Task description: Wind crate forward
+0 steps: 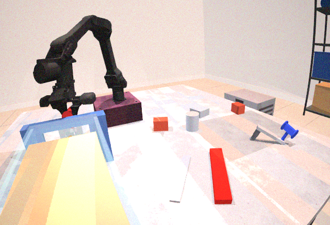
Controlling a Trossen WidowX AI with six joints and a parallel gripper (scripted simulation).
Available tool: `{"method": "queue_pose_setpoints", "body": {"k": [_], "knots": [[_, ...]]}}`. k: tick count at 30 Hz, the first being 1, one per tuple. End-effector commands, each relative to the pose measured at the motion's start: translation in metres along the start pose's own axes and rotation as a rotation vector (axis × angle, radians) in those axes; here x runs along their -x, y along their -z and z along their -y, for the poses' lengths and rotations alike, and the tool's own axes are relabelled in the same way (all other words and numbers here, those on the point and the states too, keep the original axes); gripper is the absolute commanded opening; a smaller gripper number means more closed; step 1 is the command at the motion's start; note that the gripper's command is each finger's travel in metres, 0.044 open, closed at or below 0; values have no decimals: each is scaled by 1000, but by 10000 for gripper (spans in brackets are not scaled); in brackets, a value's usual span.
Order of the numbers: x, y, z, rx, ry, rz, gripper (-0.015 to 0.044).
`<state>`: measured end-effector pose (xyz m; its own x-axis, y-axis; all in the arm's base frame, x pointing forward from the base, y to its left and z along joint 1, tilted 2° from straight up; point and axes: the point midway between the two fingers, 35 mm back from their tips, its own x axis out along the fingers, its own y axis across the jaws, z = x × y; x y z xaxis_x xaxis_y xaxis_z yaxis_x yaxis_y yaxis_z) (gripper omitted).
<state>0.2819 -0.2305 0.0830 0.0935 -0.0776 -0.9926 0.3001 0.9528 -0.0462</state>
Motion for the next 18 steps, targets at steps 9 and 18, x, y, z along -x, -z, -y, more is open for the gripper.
{"method": "queue_pose_setpoints", "body": {"k": [9, 18], "knots": [[-2, 22, -27, 10, -36, -40, 0], [-1, 31, -34, 10, -37, -41, 0]]}}
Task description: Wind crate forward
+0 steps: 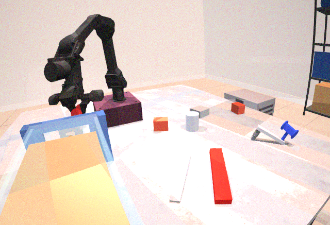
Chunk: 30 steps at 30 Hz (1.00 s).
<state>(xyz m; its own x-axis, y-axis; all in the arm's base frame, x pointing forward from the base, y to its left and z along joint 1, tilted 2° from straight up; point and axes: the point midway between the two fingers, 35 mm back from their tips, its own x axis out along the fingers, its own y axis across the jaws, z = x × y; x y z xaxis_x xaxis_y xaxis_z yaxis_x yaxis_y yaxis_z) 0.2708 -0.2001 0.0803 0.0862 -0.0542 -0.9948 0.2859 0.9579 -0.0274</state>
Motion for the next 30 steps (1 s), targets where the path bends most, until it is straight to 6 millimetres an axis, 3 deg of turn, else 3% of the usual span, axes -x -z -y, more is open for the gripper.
{"method": "queue_pose_setpoints", "body": {"k": [1, 30], "knots": [[-2, 12, -9, -3, -17, -27, 0], [-2, 46, -25, -3, -18, -30, 0]]}}
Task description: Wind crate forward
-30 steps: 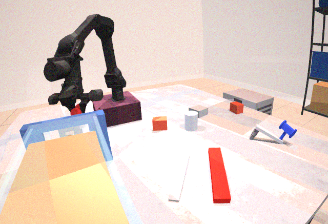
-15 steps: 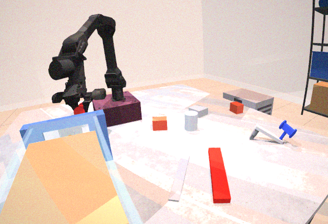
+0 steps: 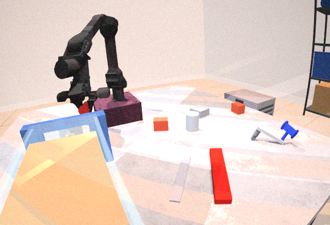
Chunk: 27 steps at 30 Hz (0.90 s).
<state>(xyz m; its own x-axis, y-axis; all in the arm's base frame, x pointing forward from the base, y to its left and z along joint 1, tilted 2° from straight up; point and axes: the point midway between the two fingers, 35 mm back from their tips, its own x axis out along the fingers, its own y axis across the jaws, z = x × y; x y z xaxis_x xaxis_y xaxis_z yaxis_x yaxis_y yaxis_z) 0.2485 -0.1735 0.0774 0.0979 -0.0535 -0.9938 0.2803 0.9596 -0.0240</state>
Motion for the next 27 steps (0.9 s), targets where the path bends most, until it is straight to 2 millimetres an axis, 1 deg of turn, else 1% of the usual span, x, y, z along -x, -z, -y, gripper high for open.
{"method": "queue_pose_setpoints", "body": {"k": [1, 27], "knots": [[-2, 19, -6, -9, -14, -41, 0], [-1, 53, -8, -9, -14, -45, 0]]}}
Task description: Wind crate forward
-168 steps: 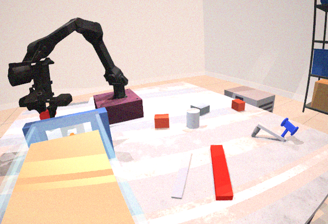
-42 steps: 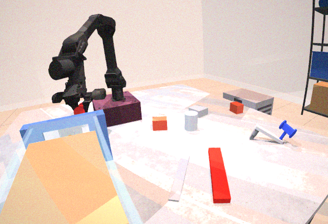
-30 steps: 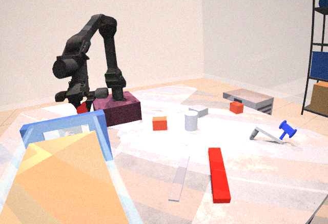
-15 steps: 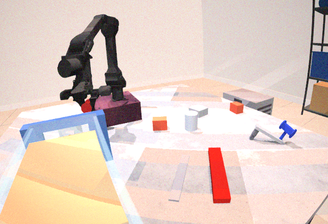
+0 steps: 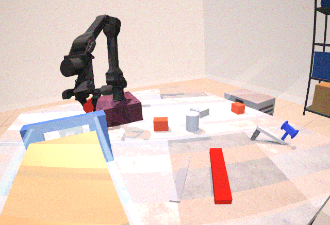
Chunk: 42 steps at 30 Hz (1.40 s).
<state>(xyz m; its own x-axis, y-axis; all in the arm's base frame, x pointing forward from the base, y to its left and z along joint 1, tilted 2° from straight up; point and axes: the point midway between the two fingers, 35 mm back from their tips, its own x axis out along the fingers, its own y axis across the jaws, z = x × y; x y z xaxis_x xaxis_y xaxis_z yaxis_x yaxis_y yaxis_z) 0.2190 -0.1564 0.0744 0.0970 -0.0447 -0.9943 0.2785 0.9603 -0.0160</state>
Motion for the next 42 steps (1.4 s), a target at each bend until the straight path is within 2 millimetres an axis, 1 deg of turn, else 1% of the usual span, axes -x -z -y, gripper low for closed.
{"method": "queue_pose_setpoints", "body": {"k": [1, 21, 42], "knots": [[-2, 20, 0, -10, -6, -41, 0], [-1, 46, 7, -10, -5, -44, 0], [0, 70, 21, -10, -4, -46, 0]]}}
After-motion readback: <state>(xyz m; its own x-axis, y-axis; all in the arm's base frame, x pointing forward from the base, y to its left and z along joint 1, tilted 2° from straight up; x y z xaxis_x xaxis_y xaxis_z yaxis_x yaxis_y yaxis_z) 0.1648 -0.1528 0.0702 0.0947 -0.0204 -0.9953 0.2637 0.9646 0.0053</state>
